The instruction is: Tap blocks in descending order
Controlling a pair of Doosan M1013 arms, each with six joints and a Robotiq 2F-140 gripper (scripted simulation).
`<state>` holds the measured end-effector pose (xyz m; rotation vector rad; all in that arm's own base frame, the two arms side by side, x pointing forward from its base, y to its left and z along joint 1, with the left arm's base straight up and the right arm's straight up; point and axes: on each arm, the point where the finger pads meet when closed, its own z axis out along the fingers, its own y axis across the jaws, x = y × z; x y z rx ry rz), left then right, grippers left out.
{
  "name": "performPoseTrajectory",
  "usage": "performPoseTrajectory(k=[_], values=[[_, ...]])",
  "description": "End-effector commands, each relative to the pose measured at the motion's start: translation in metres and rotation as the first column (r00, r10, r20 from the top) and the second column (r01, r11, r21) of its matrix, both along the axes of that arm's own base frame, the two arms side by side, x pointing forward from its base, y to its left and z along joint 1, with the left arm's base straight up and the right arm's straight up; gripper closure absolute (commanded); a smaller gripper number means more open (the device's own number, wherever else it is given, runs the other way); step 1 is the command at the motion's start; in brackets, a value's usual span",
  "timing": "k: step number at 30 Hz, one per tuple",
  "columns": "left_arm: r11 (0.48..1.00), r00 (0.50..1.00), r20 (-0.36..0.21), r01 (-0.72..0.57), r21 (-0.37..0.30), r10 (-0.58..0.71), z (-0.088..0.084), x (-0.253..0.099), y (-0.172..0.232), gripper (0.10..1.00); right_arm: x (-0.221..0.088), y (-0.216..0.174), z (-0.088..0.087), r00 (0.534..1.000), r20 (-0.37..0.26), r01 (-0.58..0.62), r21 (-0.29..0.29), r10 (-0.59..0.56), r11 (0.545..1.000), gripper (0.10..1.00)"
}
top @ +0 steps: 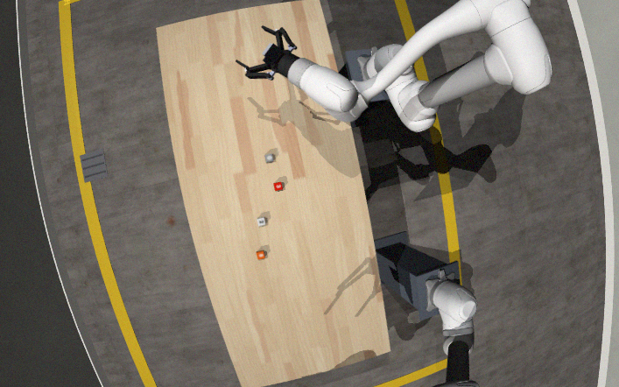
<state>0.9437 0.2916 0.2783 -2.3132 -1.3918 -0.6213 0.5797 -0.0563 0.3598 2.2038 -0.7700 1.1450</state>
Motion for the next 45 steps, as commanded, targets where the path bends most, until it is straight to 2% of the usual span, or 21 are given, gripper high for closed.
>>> performPoseTrajectory(k=[1,15,25,32,45], values=[[1.0,1.0,-0.008,-0.009,-0.004,0.009,0.003,-0.013,0.017,0.098,0.0,-0.002,-0.001,1.0,-0.016,0.004,0.001,-0.004,1.0,0.098],[0.999,0.998,-0.041,-0.041,-0.022,0.04,0.007,-0.061,0.071,0.098,0.0,-0.007,-0.005,0.997,-0.076,0.018,0.006,-0.017,1.0,0.098],[0.996,0.995,-0.075,-0.075,-0.044,0.072,0.01,-0.117,0.123,0.098,0.0,-0.011,-0.01,0.99,-0.139,0.028,0.014,-0.026,1.0,0.098],[0.995,0.993,-0.087,-0.088,-0.052,0.084,0.011,-0.139,0.142,0.098,-0.001,-0.013,-0.012,0.986,-0.165,0.031,0.018,-0.028,0.999,0.098],[0.988,0.985,-0.125,-0.132,-0.083,0.121,0.014,-0.216,0.196,0.098,-0.001,-0.016,-0.019,0.969,-0.245,0.038,0.035,-0.028,0.999,0.098]])
